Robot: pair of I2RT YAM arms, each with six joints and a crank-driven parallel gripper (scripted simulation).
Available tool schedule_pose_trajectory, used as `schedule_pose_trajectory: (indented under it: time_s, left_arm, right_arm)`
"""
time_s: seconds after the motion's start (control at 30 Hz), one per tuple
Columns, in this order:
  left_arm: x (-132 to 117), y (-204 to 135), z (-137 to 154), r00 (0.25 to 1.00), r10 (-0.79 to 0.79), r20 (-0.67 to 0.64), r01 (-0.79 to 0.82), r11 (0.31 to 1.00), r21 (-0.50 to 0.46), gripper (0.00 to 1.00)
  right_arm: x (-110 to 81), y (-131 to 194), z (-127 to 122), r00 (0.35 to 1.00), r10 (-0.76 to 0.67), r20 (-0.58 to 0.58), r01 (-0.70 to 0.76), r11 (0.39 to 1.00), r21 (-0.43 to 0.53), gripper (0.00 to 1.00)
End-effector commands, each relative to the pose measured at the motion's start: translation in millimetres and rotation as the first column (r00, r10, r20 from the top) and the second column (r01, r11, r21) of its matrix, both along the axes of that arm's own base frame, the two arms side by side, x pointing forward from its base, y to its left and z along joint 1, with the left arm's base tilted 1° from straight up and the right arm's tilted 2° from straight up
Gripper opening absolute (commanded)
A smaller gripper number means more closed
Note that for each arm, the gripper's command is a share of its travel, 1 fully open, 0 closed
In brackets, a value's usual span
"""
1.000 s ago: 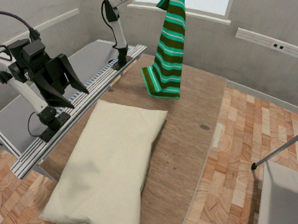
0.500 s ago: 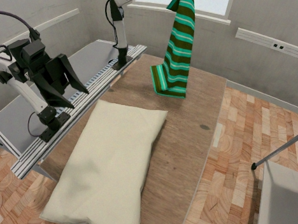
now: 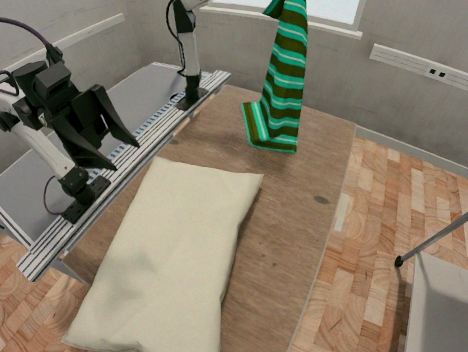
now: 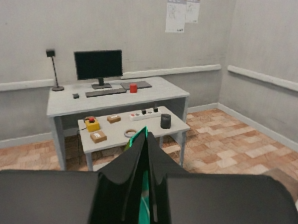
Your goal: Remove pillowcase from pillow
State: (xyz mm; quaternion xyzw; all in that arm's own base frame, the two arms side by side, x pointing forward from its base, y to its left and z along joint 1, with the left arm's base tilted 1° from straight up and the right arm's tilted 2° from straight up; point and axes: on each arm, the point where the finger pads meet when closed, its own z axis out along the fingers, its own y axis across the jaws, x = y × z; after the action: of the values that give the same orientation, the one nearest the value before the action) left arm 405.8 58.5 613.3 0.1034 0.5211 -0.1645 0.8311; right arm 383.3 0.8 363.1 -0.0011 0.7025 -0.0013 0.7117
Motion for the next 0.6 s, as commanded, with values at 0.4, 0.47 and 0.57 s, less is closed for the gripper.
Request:
schedule_pose_trajectory:
  time_s: [0.4,0.47,0.57]
  left_arm:
    - [-10.6,-0.8,10.6,0.999,0.021,0.039,-0.021,1.000,0.014,0.01]
    - [-7.6,-0.2,9.5,0.999,0.018,0.035,-0.018,1.000,0.011,0.01]
    - [-10.9,-1.0,9.0,0.999,0.021,0.036,-0.021,1.000,0.012,0.01]
  right_arm:
    - [0.7,-1.6,15.3,0.999,-0.008,0.041,0.009,1.000,-0.009,0.63]
    - [0.7,-1.6,15.3,0.999,-0.008,0.041,0.009,1.000,-0.009,0.63]
    - [0.7,-1.6,15.3,0.999,-0.008,0.041,0.009,1.000,-0.009,0.63]
